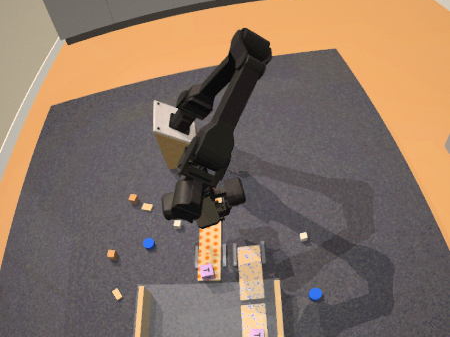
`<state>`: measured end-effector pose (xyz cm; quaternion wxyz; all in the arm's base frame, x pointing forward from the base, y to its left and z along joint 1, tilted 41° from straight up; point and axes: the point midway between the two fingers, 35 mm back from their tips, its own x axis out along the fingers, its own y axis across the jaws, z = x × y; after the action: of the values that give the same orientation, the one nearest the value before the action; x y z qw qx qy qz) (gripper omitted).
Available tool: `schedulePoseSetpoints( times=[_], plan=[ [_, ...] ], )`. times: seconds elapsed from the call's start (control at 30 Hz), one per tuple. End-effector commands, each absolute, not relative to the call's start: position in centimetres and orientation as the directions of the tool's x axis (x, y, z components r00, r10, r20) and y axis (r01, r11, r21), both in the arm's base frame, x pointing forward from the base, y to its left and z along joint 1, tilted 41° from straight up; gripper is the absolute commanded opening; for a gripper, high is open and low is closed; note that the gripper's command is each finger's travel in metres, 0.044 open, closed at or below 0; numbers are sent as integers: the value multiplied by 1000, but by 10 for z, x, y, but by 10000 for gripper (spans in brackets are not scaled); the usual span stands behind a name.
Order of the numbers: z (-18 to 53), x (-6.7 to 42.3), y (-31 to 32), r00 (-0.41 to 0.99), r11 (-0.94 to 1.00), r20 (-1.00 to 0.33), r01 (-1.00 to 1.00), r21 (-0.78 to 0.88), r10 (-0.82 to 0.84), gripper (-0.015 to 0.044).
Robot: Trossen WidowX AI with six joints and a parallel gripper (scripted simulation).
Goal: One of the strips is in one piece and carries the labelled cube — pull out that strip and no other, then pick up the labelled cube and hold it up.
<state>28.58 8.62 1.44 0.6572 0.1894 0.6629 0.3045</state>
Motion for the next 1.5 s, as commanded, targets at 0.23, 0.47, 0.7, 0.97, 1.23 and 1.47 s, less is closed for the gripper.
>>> schedulePoseSetpoints(
  times=[0.23, 0.47, 0.7, 0.97, 1.23, 1.47],
  plan=[
    [16, 329, 84, -66, 744, -758, -152, 651, 649, 440],
    [17, 356, 83, -65, 744, -758, -153, 650, 649, 440],
    [16, 383, 81, -63, 744, -758, -154, 650, 649, 440],
    [13, 413, 77, -62, 745, -759, -156, 649, 649, 440],
    [7, 421, 79, -61, 745, -759, -156, 649, 649, 309],
    [-2, 421, 86, -61, 744, -759, -156, 649, 649, 250]
  ],
)
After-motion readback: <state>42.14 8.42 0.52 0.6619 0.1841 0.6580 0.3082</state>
